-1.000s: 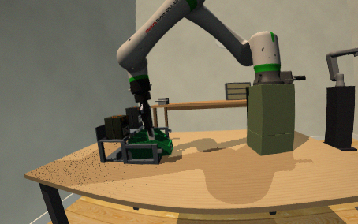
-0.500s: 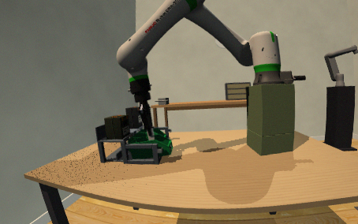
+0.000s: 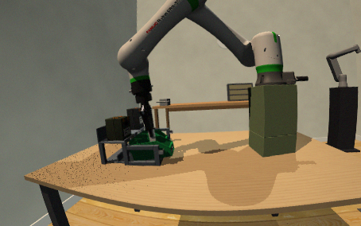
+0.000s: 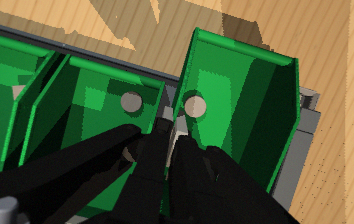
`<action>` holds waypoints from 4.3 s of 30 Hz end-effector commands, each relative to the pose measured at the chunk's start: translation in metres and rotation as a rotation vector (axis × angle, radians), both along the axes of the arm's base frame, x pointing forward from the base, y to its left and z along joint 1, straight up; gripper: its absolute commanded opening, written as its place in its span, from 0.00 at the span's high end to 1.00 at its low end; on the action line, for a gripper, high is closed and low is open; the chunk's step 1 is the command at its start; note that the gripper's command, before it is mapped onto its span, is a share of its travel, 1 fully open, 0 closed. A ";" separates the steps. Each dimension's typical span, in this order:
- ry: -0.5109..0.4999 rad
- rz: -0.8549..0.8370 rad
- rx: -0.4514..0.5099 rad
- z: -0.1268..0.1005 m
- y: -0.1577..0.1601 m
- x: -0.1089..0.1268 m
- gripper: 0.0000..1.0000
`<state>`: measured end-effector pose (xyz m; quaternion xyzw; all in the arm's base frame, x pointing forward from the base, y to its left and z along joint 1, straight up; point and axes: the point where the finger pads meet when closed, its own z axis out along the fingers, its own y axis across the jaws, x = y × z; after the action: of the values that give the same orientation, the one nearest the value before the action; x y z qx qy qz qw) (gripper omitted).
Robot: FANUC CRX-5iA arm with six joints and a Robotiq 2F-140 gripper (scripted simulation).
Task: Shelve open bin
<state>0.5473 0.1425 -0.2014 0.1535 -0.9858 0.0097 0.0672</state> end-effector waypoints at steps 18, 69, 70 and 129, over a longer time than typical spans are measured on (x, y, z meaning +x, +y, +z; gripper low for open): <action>-0.001 0.000 0.000 0.000 0.000 0.000 1.00; -0.030 0.000 0.010 -0.002 0.000 -0.001 1.00; -0.030 0.000 0.010 -0.002 0.000 -0.001 1.00; -0.030 0.000 0.010 -0.002 0.000 -0.001 0.94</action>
<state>0.5459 0.1420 -0.2035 0.1537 -0.9867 0.0073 0.0518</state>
